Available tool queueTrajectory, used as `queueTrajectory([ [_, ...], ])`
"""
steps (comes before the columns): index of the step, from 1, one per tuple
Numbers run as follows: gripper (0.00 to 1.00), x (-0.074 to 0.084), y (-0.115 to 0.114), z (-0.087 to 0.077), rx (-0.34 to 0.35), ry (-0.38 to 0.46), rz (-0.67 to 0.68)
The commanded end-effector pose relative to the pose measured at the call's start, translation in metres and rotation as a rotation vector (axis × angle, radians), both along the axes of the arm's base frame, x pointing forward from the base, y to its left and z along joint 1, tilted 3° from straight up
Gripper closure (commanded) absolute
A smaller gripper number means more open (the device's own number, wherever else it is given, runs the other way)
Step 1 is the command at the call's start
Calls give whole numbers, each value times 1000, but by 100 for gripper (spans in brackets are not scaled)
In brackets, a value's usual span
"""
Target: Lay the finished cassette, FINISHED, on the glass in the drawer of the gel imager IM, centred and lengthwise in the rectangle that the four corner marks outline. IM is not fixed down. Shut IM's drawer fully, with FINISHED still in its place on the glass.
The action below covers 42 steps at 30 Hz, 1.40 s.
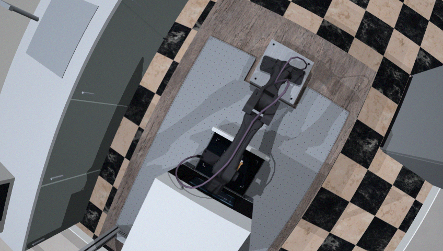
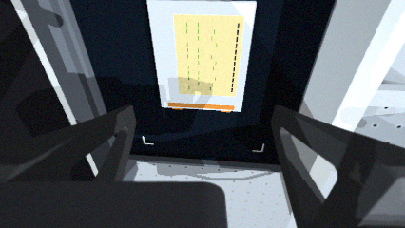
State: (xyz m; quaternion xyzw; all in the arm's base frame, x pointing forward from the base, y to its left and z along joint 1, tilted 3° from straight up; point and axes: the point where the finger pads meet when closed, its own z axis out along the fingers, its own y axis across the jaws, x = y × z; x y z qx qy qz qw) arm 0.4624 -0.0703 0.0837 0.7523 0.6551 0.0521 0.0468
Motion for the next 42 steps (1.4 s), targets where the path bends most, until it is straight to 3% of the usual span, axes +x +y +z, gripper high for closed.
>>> queueTrajectory([
  [1,9,2,-1,17,-10,-28,5],
  [2,9,1,-2,11,-6,-21,0],
  [38,9,1,-2,11,-6,-21,0],
  [39,0,-4,0,11,-10,-22,5],
  [42,0,-9,1,12,-8,-11,5],
])
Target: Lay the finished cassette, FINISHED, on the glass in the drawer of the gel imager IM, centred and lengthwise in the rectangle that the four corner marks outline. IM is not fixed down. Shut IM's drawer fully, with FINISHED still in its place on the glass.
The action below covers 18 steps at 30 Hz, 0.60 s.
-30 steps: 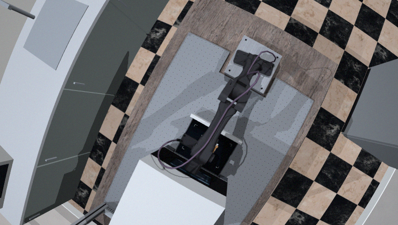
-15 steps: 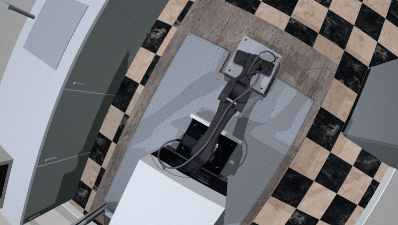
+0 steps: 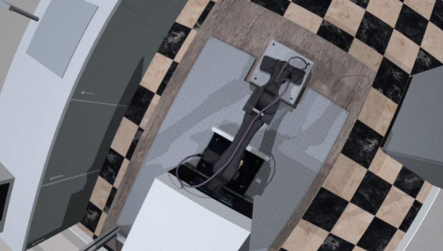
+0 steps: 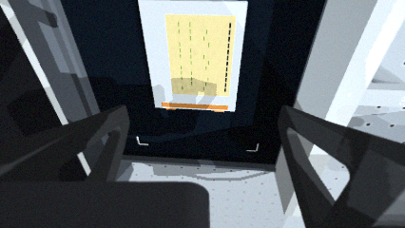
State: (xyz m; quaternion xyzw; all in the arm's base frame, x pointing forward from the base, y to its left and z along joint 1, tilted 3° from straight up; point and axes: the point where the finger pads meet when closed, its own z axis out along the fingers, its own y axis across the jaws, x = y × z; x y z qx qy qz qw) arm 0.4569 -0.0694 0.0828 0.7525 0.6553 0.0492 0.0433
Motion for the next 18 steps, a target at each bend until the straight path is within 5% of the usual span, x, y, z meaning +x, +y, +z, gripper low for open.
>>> queueTrajectory([
  [1,0,-3,0,13,-9,-20,5],
  [18,0,-18,-1,22,-11,-32,2],
])
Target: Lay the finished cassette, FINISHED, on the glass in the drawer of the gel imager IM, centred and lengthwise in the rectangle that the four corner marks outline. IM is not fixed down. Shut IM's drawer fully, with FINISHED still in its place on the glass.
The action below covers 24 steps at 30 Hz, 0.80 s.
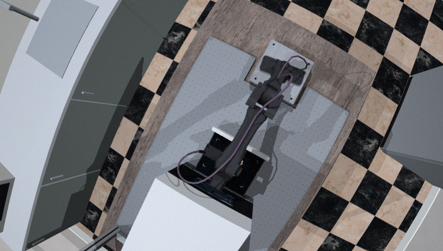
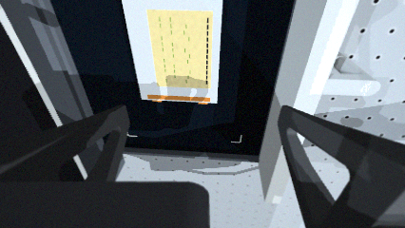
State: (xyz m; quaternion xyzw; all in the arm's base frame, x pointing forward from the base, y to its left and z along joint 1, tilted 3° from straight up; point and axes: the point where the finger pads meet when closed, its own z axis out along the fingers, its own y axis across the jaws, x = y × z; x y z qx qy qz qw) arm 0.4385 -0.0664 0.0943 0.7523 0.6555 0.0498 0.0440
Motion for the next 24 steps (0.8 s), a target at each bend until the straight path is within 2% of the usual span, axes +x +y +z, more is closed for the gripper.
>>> queueTrajectory([
  [1,0,-1,-3,11,-11,-31,1],
  [24,0,-30,-2,23,-8,-17,-5],
])
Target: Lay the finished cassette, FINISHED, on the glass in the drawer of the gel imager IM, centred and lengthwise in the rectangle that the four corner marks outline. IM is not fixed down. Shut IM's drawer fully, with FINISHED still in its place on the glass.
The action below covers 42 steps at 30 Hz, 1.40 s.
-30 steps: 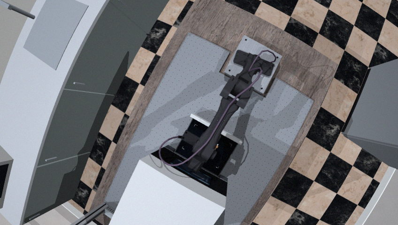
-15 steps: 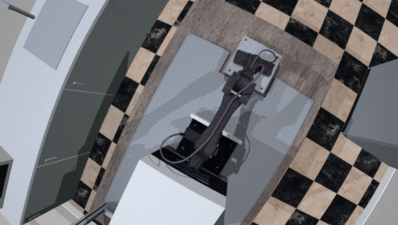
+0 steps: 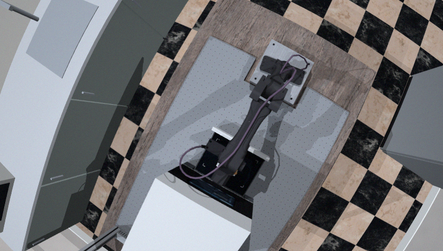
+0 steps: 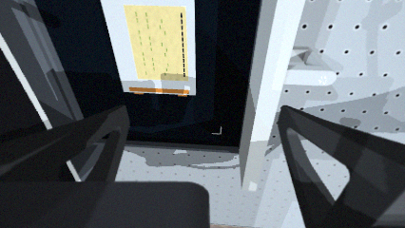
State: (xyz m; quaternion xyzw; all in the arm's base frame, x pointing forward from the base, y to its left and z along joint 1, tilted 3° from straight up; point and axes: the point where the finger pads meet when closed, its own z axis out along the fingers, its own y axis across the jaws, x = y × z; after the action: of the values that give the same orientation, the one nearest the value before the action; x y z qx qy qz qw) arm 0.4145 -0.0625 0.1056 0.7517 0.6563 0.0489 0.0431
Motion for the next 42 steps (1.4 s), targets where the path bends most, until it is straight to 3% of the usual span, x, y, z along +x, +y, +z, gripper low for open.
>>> queueTrajectory([
  [1,0,-7,-6,12,-7,-18,-8],
  [42,0,-52,1,33,-5,-11,-6],
])
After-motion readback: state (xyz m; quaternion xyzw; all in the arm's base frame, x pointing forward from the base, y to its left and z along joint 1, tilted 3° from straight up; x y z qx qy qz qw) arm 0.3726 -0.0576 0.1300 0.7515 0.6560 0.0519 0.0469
